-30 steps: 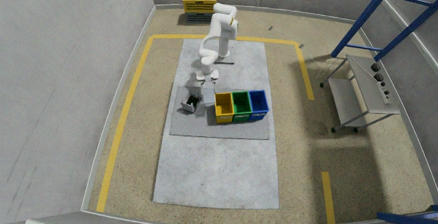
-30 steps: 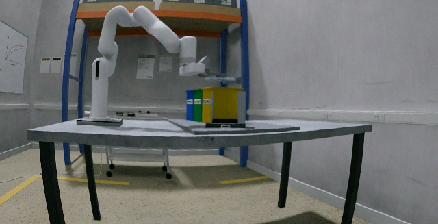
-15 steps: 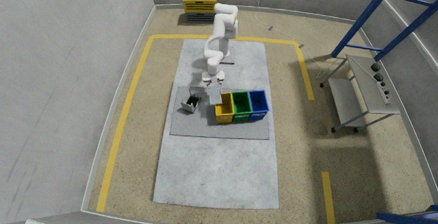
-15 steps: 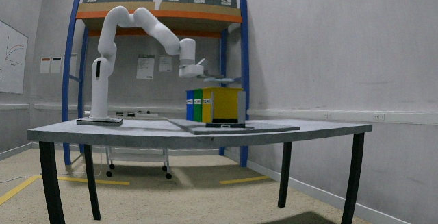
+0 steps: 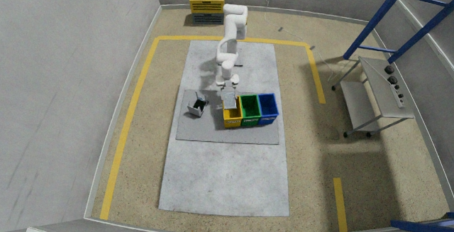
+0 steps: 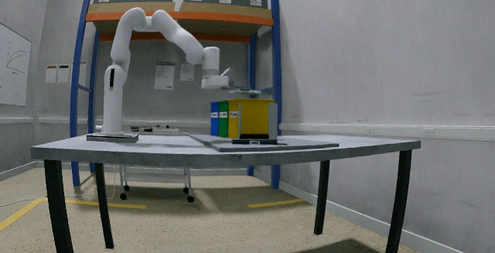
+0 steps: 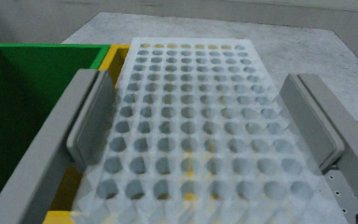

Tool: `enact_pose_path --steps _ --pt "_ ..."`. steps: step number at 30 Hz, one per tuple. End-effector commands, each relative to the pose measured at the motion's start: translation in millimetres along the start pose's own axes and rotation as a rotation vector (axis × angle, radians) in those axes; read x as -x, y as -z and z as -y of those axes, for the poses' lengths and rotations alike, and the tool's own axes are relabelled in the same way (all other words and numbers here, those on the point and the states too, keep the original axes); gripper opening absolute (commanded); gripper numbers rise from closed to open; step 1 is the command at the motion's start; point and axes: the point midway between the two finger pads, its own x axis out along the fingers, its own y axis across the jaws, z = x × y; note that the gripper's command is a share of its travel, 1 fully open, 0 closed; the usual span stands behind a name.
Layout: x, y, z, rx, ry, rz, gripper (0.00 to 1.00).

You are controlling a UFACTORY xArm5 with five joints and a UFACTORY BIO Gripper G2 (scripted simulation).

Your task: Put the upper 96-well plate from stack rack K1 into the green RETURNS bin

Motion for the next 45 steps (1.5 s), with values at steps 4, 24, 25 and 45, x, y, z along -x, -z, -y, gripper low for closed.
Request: enact_pose_path --steps 4,24,25,45 --pt "-7.5 -1.5 -20 0.006 0.007 0.008 0.00" --pt "-23.0 1.4 -78 0.005 0.007 0.008 0.00" --pt "-23.9 1.6 -82 0.005 0.007 0.008 0.00" --pt "-39.5 4.5 -140 0.004 0.007 0.008 0.00"
